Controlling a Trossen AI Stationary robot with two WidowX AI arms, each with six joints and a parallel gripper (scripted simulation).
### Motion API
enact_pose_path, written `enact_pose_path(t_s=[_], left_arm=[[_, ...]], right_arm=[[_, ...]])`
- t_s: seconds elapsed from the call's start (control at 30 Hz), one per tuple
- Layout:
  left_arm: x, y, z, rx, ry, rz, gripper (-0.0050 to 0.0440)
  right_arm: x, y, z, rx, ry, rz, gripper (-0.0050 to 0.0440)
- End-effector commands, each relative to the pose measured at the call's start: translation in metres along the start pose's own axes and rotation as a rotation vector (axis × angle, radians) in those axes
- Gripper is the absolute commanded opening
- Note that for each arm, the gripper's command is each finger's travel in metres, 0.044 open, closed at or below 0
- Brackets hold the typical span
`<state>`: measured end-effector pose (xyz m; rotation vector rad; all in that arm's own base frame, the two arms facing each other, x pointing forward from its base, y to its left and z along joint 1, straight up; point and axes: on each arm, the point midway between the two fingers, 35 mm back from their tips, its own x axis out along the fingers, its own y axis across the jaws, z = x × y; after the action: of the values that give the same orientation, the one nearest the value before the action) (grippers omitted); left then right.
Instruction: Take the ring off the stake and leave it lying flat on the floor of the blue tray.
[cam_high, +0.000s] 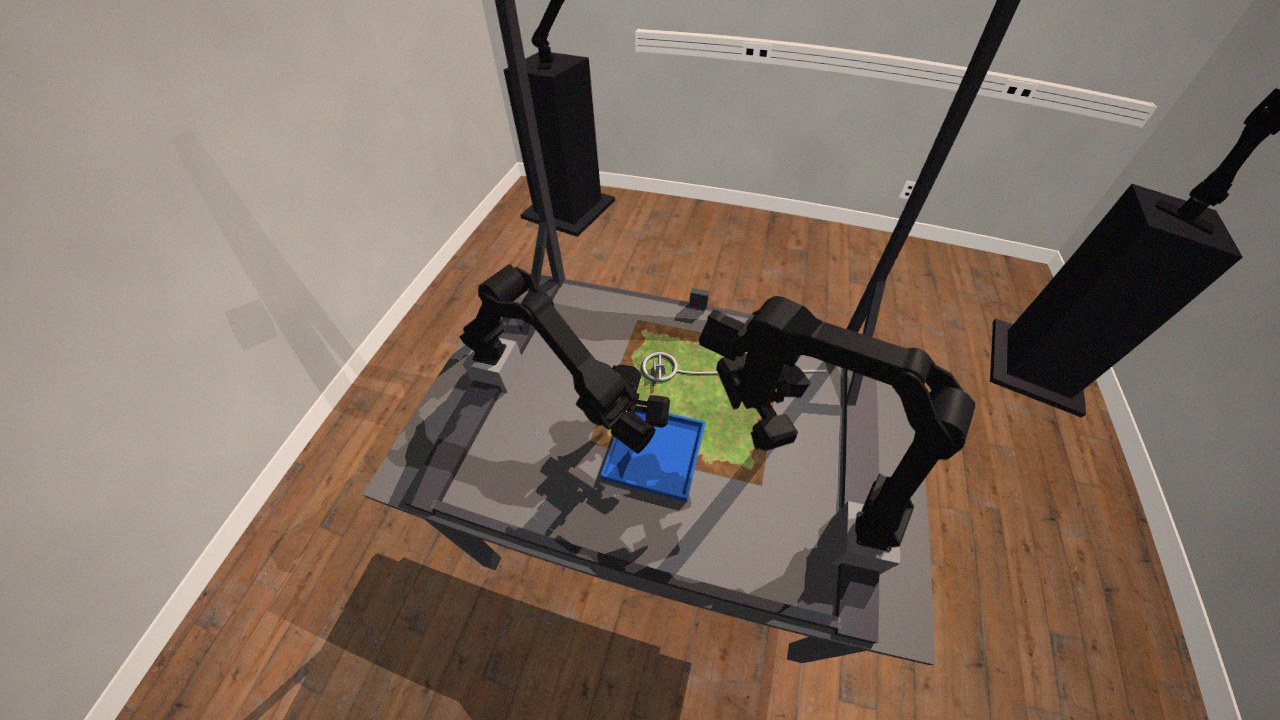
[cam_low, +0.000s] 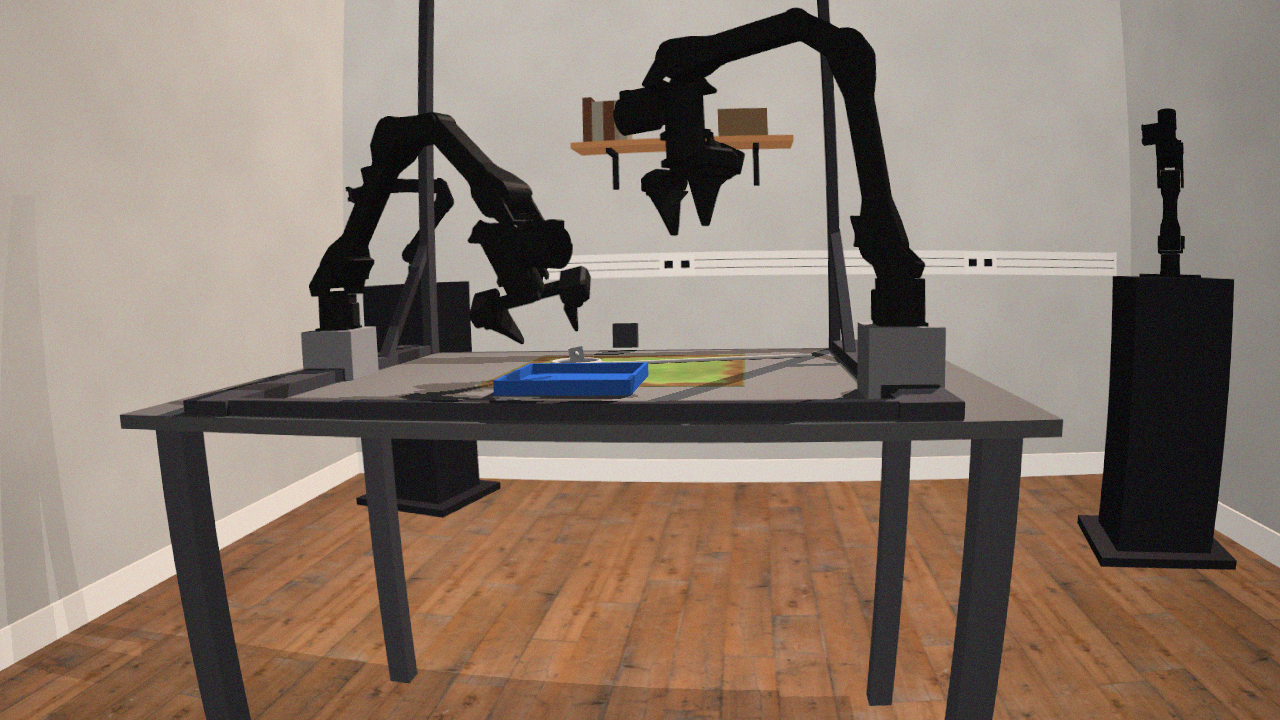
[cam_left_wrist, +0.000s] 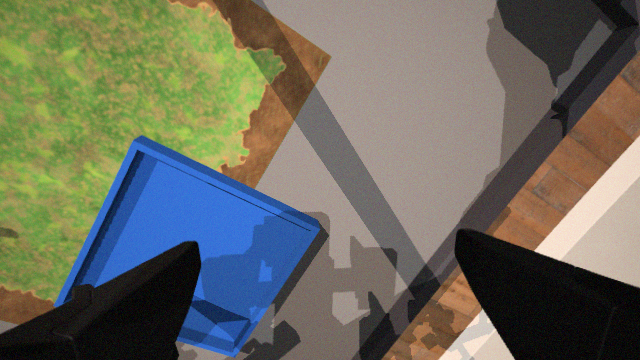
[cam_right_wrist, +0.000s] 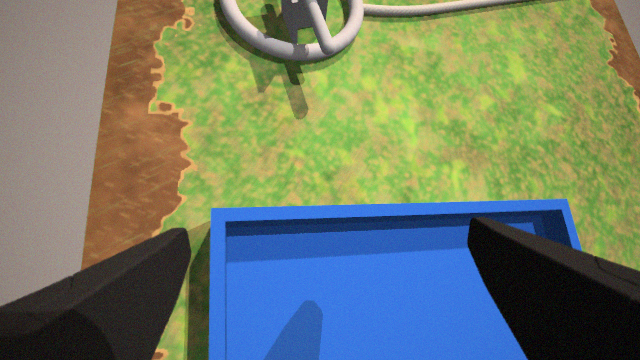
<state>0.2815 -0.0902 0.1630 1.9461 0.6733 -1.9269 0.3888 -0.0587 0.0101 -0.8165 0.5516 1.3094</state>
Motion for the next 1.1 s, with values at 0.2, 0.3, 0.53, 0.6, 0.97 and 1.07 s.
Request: enact_pose_path(t_s=[0.2,0.3,0.53,0.6,0.97,1.07], left_arm=[[-0.007,0.000,-0.001,-0.002,0.016,0.021,0.0440],[-0.007,0.000,-0.001,-0.002,0.016,0.021,0.0440],[-0.007,0.000,-0.001,-0.002,0.016,0.021,0.0440],[-0.007,0.000,-0.001,-0.002,0.016,0.021,0.0440],[0.010,0.022,0.003,-0.393,0.077,0.245,0.0440],[0.013,0.025,0.004,-0.468,0.080,0.285,0.0440]], right_arm=[[-0.007,-0.005,0.004,-0.017,0.008,-0.018,0.0440],[-0.007,-0.005,0.004,-0.017,0.008,-0.018,0.0440],[-0.007,-0.005,0.004,-0.017,0.008,-0.018,0.0440],[-0.007,-0.005,0.004,-0.017,0.008,-0.018,0.0440],[0.000,-0.002,0.032,0.143,0.069,-0.082,0.0440],[0.002,-0.001,0.037,0.173,0.078,-0.094,0.0440]])
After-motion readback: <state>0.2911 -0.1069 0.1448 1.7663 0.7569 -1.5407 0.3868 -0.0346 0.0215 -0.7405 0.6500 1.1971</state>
